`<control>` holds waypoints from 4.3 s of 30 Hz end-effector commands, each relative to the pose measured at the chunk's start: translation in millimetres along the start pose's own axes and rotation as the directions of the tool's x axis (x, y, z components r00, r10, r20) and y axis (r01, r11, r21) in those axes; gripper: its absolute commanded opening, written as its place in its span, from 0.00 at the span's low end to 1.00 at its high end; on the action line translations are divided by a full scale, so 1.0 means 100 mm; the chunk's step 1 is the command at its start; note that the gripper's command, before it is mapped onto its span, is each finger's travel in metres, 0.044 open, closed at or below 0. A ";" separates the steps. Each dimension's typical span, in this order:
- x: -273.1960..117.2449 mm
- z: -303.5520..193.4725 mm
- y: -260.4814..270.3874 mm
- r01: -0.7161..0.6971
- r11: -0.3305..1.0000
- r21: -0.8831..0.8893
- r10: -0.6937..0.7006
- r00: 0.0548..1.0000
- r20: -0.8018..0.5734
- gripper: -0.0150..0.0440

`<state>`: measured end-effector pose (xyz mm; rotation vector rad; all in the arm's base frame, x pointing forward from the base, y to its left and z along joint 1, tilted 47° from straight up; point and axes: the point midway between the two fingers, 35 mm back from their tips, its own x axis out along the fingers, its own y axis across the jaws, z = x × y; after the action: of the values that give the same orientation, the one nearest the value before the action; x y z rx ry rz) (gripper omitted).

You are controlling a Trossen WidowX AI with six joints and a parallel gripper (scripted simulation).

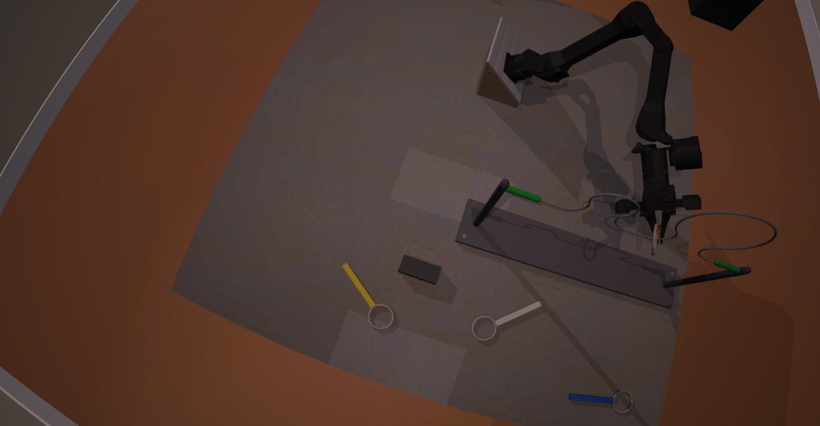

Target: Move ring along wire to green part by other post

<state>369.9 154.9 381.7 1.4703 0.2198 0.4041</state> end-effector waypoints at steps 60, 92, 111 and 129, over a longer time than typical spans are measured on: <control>-0.47 0.53 -1.24 0.315 0.736 -0.599 -0.363 0.931 0.043 0.00; -0.96 1.27 -1.69 0.414 0.196 -0.889 -0.564 0.789 0.244 0.00; -1.30 1.88 -1.61 0.357 -0.268 -0.895 -0.596 0.668 0.446 0.00; -1.53 2.36 -1.27 0.220 -0.633 -0.742 -0.532 0.574 0.623 0.00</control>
<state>338.5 -120.3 256.3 -0.6625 0.5544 -0.1915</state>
